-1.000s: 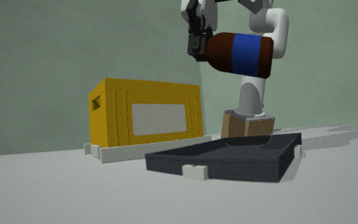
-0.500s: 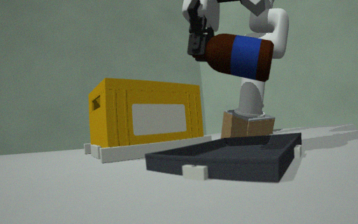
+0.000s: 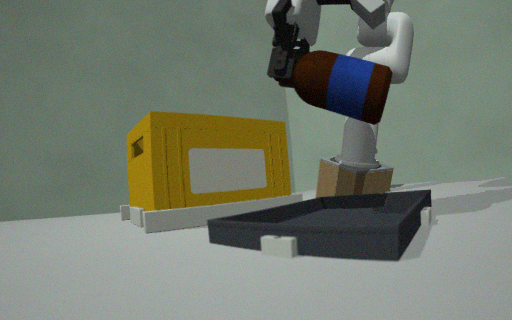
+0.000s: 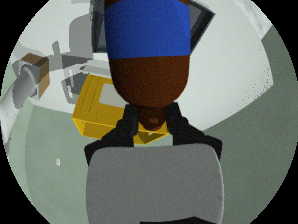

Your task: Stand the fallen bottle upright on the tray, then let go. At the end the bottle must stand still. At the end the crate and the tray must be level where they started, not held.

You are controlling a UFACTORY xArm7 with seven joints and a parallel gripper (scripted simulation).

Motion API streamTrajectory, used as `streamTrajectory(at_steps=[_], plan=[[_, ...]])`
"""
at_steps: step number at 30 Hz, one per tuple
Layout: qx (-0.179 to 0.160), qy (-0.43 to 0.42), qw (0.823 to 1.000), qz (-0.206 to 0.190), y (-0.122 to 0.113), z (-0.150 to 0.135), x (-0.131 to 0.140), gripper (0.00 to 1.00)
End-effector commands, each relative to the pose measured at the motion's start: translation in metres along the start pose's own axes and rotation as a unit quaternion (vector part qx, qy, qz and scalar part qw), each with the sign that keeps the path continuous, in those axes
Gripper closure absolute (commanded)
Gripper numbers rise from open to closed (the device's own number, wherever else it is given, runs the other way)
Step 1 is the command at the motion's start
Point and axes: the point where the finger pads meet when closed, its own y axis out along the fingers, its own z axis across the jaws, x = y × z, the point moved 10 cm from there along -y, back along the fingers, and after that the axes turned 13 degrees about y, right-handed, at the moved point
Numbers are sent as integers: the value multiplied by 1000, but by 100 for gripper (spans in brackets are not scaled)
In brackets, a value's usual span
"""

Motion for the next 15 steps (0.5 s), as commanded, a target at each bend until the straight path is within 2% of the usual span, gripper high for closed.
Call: streamTrajectory(at_steps=[1,15], plan=[[5,1,1000,-10,-2,1,-2,100],[8,0,1000,-18,-2,0,-4,100]])
